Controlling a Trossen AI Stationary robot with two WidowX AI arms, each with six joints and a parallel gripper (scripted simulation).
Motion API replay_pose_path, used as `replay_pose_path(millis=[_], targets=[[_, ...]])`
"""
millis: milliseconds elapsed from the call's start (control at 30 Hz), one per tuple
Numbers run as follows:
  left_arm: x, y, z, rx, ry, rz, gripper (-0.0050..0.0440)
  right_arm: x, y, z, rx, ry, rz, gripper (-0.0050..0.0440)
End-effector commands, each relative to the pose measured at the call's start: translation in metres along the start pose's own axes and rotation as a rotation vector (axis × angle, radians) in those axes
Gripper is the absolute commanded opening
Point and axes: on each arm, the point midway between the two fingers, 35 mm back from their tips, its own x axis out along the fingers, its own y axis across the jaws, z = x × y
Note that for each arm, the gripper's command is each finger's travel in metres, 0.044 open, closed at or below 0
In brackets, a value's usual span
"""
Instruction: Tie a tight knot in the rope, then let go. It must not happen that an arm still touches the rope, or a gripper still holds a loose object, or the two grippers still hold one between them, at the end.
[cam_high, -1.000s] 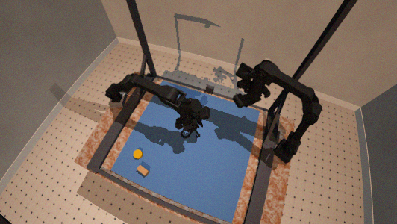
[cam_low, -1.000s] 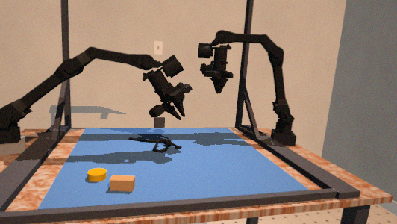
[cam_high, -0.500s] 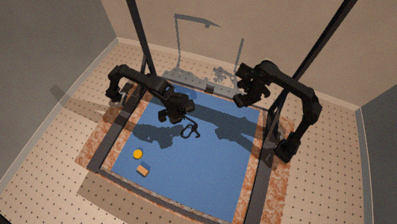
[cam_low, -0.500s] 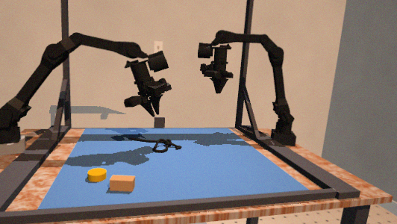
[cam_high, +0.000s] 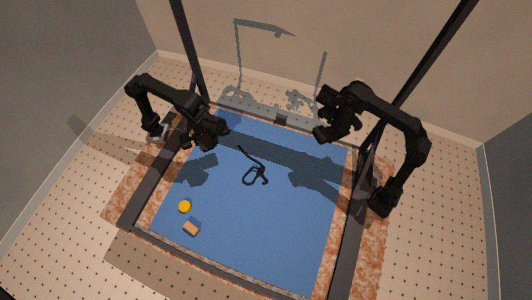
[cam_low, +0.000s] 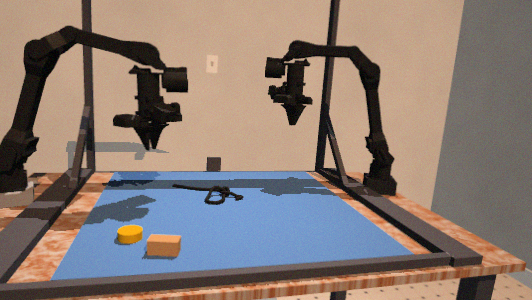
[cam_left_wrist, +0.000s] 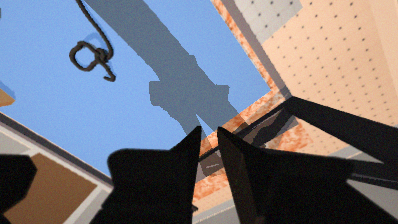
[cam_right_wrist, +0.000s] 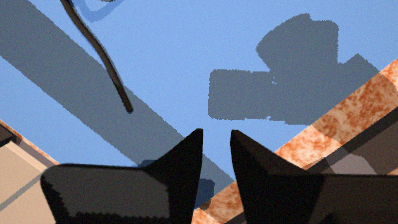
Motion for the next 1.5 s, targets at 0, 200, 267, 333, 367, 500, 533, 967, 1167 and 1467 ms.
replay_pose_path(millis=[0,200,267,333,367,500,533,967,1167,1467], targets=[[-0.008,0.0,-0.002,-0.007,-0.023,0.015,0.0085,-0.008,-0.009,-0.008,-0.018,-0.001,-0.006,0.0085],[-0.008,0.0,-0.002,-0.007,-0.023,0.015,0.0085,-0.008,-0.011,-0.01,-0.022,0.004,-0.011,0.0085],[-0.008,0.0,-0.002,-0.007,-0.023,0.015,0.0085,-0.008,-0.011,-0.01,-0.022,0.004,-0.011,0.0085],[-0.008,0.0,-0.002,-0.007,-0.023,0.015,0.0085,-0.008,-0.011,-0.01,-0.022,0.004,-0.011,0.0085],[-0.008,0.0,-0.002,-0.007,-0.023,0.015,0.0085,-0.008,-0.011,-0.01,-0.022,0.004,-0.011,0.0085],[-0.008,0.0,-0.002,-0.007,-0.023,0.015,0.0085,-0.008,-0.011,-0.01,-0.022,0.004,-0.011,0.0085],[-0.008,0.0,-0.002,-0.007,-0.023,0.015,0.0065,-0.008,-0.011,-0.01,-0.022,0.004,-0.011,0.0085],[-0.008,0.0,-0.002,-0.007,-0.023,0.015,0.0065,-0.008,-0.011,-0.01,-0.344,0.005,-0.01,0.0085],[-0.008,0.0,-0.002,-0.007,-0.023,0.015,0.0065,-0.008,-0.011,-0.01,-0.344,0.005,-0.01,0.0085],[-0.006,0.011,0.0,-0.011,0.0,0.052,0.0065,-0.008,-0.011,-0.01,-0.344,0.005,-0.01,0.0085]])
